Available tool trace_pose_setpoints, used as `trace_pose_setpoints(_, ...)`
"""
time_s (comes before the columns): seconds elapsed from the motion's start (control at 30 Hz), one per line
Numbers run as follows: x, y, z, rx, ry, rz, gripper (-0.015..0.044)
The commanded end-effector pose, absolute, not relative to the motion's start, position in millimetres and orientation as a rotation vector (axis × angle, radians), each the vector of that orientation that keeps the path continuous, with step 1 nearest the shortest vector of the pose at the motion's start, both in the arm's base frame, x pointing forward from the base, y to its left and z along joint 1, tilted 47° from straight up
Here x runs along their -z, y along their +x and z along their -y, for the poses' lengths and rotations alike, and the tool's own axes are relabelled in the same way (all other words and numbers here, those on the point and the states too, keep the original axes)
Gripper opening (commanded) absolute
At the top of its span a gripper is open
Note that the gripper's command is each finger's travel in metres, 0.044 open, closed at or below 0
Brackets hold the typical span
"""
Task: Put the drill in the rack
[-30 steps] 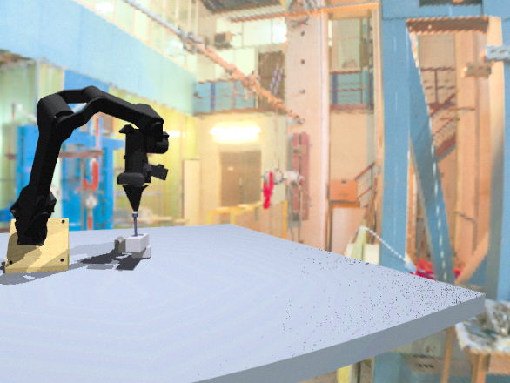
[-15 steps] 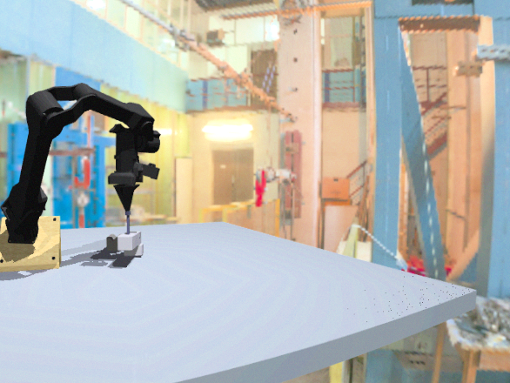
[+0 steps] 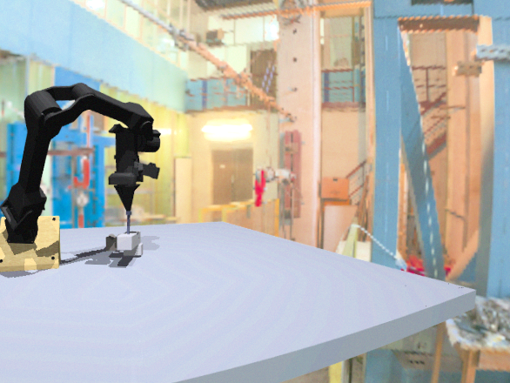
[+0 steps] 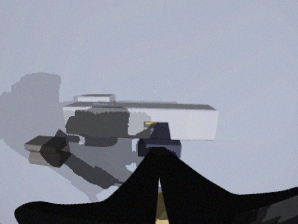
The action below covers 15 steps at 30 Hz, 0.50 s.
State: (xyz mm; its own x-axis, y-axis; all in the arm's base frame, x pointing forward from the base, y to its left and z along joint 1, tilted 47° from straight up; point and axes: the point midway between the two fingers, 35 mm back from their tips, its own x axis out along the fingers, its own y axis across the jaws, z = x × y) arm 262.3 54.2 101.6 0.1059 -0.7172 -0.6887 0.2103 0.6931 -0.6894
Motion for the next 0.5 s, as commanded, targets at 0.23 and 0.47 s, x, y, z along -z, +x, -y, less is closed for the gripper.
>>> trace_pose_setpoints(0.23, -94.5, 258.4, -44.8, 0.742, -0.482, -1.313, 0.0000)
trace_pose_setpoints(0.47, -93.1, 256.4, -43.3, 0.742, -0.483, -1.313, 0.0000)
